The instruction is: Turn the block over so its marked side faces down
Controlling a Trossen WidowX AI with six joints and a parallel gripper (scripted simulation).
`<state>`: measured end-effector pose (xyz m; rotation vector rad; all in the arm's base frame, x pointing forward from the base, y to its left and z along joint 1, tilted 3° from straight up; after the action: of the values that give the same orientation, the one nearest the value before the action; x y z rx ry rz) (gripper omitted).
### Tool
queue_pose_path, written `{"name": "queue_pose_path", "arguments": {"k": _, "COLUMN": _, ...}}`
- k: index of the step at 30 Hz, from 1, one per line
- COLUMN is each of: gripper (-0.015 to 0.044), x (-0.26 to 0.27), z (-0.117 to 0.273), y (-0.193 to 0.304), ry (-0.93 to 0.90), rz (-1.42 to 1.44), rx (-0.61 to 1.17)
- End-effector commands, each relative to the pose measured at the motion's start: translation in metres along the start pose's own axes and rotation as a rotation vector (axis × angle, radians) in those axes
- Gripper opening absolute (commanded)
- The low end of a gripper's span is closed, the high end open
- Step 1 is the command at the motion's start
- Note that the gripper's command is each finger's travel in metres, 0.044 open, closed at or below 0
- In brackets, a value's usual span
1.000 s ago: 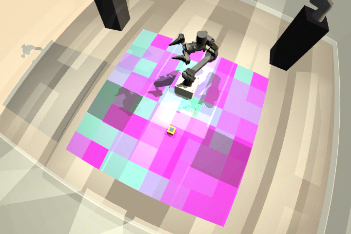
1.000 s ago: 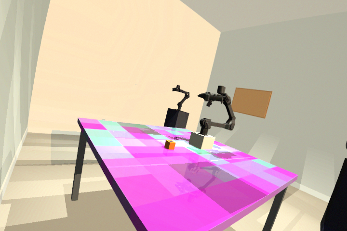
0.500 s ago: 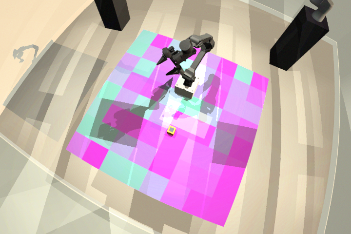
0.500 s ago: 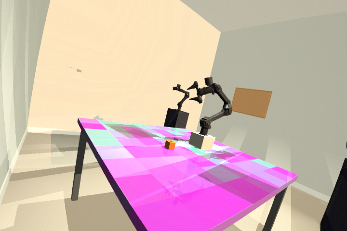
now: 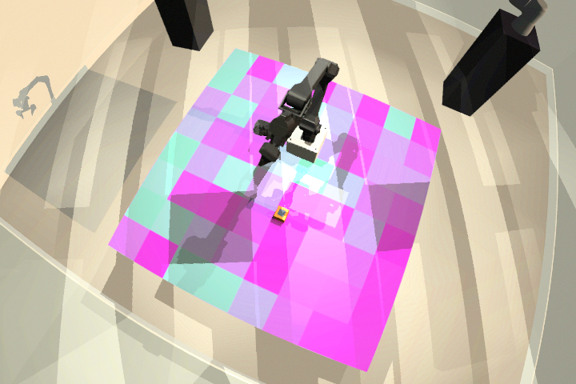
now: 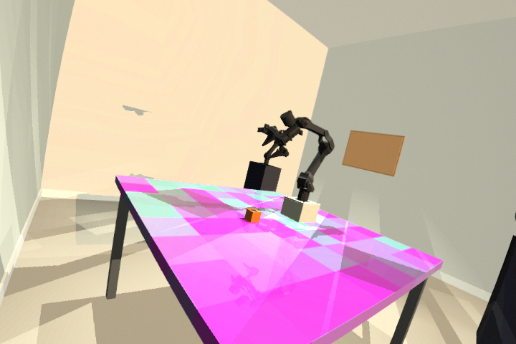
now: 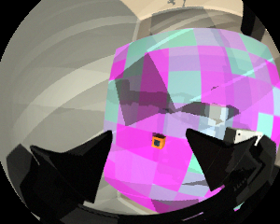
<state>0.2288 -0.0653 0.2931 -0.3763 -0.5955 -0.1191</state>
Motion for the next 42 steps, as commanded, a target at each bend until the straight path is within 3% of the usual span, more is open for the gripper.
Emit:
{"name": "queue_pose_path", "arguments": {"k": 1, "gripper": 0.044, "x": 0.019, "z": -0.054, "y": 0.038, "ry": 0.146, "rz": 0.484, "rx": 0.145}}
{"name": "queue_pose_path", "arguments": {"k": 18, "gripper": 0.044, "x": 0.011, "z": -0.185, "y": 0.152, "ry": 0.249, "rz": 1.448, "rx": 0.68}}
{"name": "queue_pose_path", "arguments": {"k": 29, "gripper": 0.044, "x": 0.011, "z": -0.192, "y": 0.152, "ry": 0.247, "rz": 1.475, "rx": 0.7}}
{"name": "queue_pose_path", "arguments": {"k": 33, "gripper": 0.044, "x": -0.007, "z": -0.217, "y": 0.161, "ry": 0.248, "rz": 1.475, "rx": 0.7}}
{"name": "queue_pose_path", "arguments": {"k": 42, "gripper": 0.044, "x": -0.016, "z": -0.231, "y": 0.165, "ry": 0.248, "rz": 1.475, "rx": 0.7}}
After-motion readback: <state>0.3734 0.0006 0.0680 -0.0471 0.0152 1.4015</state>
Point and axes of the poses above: the point midway between the two fingers, 35 mm back from their tips, its own z axis back along the fingers, its own x axis across the jaws, y = z × x, the point moved 6 cm from there along z, back along the fingers, and after that the axes turned 4 degrees about -z, right-handed, at the moved point
